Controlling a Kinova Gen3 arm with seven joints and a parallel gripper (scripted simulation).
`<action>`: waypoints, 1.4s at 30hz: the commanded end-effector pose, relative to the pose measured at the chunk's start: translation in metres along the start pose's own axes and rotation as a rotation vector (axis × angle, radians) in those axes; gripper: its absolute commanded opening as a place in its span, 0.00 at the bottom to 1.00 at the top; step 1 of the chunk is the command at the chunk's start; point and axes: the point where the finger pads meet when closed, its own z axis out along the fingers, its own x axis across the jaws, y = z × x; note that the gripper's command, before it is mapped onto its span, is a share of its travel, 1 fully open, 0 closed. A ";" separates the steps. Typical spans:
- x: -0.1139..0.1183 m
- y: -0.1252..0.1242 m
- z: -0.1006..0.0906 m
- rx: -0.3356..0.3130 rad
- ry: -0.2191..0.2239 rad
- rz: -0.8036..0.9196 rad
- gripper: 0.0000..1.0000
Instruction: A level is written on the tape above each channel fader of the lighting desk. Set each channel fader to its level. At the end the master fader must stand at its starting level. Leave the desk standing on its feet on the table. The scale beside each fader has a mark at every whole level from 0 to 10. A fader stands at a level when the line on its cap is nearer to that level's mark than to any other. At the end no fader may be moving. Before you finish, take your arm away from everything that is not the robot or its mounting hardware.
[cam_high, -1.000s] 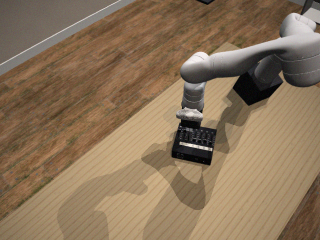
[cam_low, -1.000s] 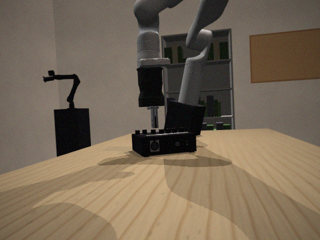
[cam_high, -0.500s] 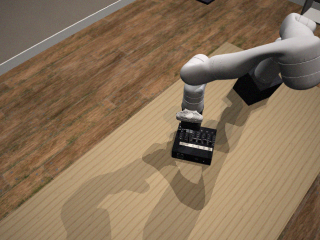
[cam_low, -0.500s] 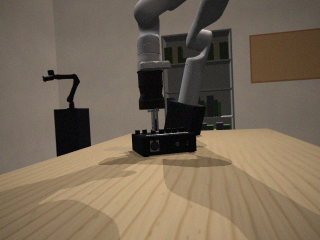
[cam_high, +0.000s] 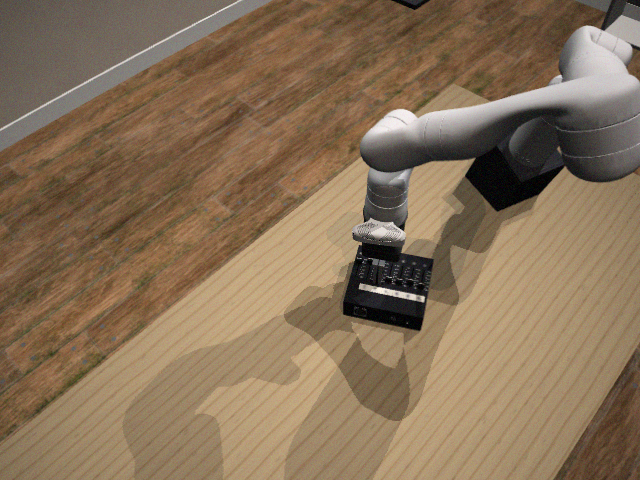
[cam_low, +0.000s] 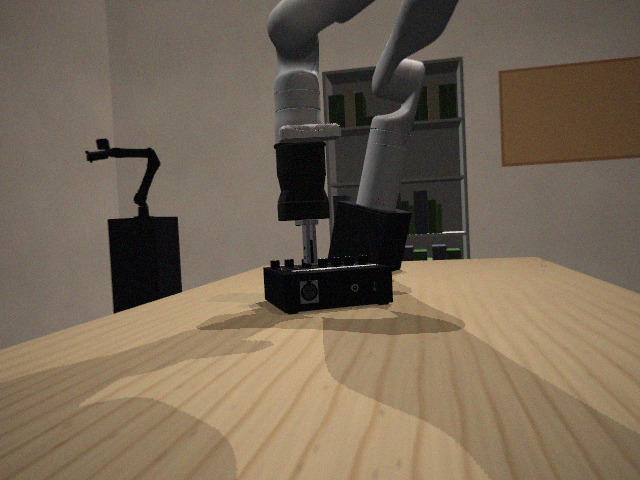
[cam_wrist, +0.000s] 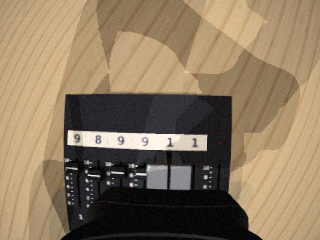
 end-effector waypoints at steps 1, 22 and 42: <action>0.000 -0.002 0.001 0.002 0.005 -0.008 0.00; 0.000 0.001 0.001 0.002 0.005 -0.008 0.00; 0.000 0.009 0.001 0.002 0.005 -0.008 0.00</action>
